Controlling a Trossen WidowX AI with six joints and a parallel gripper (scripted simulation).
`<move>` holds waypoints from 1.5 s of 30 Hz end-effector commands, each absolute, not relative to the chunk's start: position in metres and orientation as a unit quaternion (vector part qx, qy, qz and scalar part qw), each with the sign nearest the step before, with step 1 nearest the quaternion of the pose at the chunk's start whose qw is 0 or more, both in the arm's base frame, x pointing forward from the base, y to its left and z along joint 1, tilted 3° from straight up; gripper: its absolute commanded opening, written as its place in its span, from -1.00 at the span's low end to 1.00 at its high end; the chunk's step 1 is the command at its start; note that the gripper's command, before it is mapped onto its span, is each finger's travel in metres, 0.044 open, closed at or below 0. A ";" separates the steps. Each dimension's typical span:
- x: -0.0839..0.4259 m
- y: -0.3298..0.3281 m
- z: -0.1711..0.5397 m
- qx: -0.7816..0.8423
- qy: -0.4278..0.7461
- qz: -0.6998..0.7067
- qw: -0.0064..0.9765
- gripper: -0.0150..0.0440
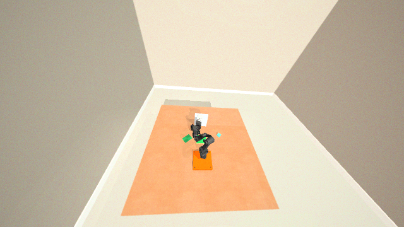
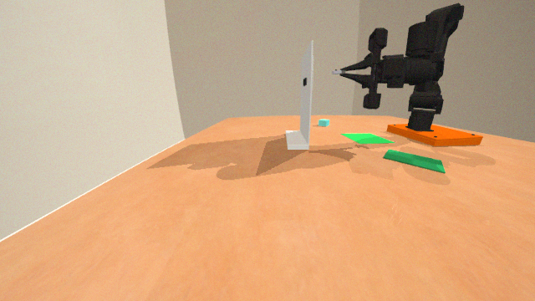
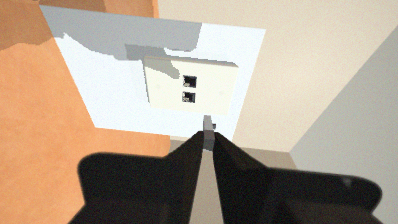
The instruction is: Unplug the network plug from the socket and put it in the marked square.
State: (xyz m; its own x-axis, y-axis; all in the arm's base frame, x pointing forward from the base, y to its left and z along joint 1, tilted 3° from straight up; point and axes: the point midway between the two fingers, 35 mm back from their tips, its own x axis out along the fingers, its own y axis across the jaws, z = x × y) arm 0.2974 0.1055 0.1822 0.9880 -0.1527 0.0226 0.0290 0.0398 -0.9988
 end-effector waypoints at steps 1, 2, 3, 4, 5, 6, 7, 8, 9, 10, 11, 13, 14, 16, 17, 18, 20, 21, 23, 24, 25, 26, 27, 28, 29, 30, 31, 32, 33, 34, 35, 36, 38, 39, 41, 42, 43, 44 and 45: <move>0.295 0.103 0.193 -0.687 0.043 -0.068 0.723 -0.49; 0.294 0.103 0.195 -0.687 0.043 -0.068 0.723 -0.49; 0.293 0.102 0.196 -0.687 0.043 -0.068 0.723 -0.49; 0.293 0.101 0.198 -0.687 0.043 -0.068 0.723 -0.49; 0.292 0.101 0.199 -0.687 0.043 -0.068 0.723 -0.49; 0.291 0.100 0.200 -0.687 0.043 -0.069 0.722 -0.49; 0.291 0.100 0.202 -0.687 0.043 -0.069 0.722 -0.49; 0.290 0.099 0.203 -0.687 0.043 -0.069 0.722 -0.49; 0.289 0.098 0.205 -0.687 0.043 -0.069 0.722 -0.49; 0.288 0.098 0.206 -0.687 0.043 -0.069 0.722 -0.49; 0.287 0.097 0.207 -0.687 0.043 -0.069 0.722 -0.49; 0.286 0.096 0.210 -0.687 0.043 -0.069 0.722 -0.49; 0.285 0.095 0.211 -0.687 0.043 -0.069 0.722 -0.49; 0.284 0.095 0.212 -0.687 0.043 -0.069 0.722 -0.49; 0.285 0.095 0.212 -0.688 0.043 -0.068 0.722 -0.49; 0.285 0.095 0.211 -0.690 0.044 -0.065 0.720 -0.49; 0.287 0.094 0.208 -0.698 0.047 -0.053 0.712 -0.49; 0.288 0.094 0.207 -0.703 0.048 -0.046 0.708 -0.49; 0.290 0.093 0.203 -0.711 0.052 -0.032 0.701 -0.49; 0.290 0.093 0.202 -0.715 0.054 -0.025 0.697 -0.49; 0.291 0.092 0.200 -0.719 0.056 -0.018 0.693 -0.49; 0.292 0.091 0.198 -0.722 0.058 -0.011 0.689 -0.49; 0.292 0.091 0.196 -0.726 0.060 -0.004 0.686 -0.49; 0.292 0.090 0.194 -0.729 0.062 0.003 0.682 -0.49; 0.293 0.090 0.192 -0.732 0.065 0.011 0.678 -0.49; 0.293 0.089 0.190 -0.735 0.067 0.018 0.675 -0.49; 0.293 0.088 0.188 -0.737 0.070 0.026 0.671 -0.49; 0.293 0.088 0.186 -0.740 0.072 0.033 0.668 -0.49; 0.293 0.087 0.183 -0.742 0.075 0.041 0.665 -0.49; 0.293 0.086 0.181 -0.744 0.078 0.049 0.661 -0.49; 0.293 0.085 0.179 -0.746 0.080 0.057 0.658 -0.49; 0.293 0.084 0.177 -0.748 0.083 0.065 0.655 -0.49; 0.292 0.083 0.172 -0.751 0.089 0.081 0.649 -0.49; 0.292 0.082 0.170 -0.752 0.092 0.089 0.646 -0.49; 0.290 0.080 0.165 -0.754 0.098 0.105 0.641 -0.49; 0.289 0.079 0.163 -0.755 0.101 0.113 0.638 -0.49; 0.288 0.078 0.160 -0.755 0.105 0.121 0.636 -0.49; 0.287 0.077 0.158 -0.756 0.108 0.130 0.633 -0.49; 0.286 0.076 0.156 -0.756 0.111 0.138 0.631 -0.49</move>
